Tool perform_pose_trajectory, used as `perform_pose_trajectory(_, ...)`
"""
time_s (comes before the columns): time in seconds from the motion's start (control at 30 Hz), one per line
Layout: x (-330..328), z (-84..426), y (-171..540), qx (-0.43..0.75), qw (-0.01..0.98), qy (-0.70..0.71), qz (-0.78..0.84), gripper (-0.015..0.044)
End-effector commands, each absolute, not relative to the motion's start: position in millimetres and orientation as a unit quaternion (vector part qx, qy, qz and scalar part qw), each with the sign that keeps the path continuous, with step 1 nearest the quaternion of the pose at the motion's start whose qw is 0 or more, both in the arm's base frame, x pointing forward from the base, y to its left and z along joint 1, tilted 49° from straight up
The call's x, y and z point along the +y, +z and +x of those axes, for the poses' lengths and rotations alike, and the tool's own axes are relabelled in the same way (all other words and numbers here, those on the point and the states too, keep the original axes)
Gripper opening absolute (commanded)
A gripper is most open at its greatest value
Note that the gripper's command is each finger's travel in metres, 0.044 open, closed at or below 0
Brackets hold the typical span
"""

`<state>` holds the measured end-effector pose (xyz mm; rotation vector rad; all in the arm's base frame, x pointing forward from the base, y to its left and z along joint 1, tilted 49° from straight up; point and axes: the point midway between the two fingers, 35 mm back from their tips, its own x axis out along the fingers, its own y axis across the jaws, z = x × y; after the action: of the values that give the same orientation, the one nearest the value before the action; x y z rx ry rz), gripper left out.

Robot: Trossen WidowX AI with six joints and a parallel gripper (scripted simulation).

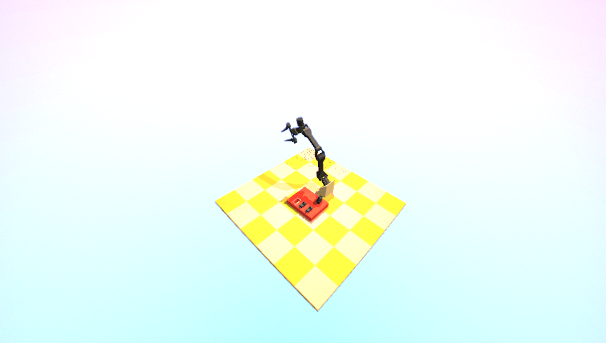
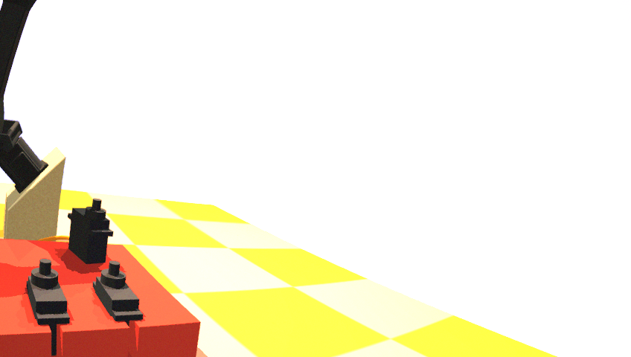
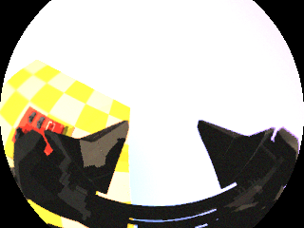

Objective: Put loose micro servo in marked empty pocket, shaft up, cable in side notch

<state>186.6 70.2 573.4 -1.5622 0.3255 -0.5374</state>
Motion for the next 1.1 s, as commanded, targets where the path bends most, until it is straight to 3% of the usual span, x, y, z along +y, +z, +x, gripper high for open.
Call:
perform_pose_trajectory(0.0, 70, 186, 574, 0.143, 0.668, -0.238, -0.690, 0.0426)
perform_pose_trajectory(1.07, -45, 133, 574, 0.035, 0.869, -0.227, -0.438, 0.0440)
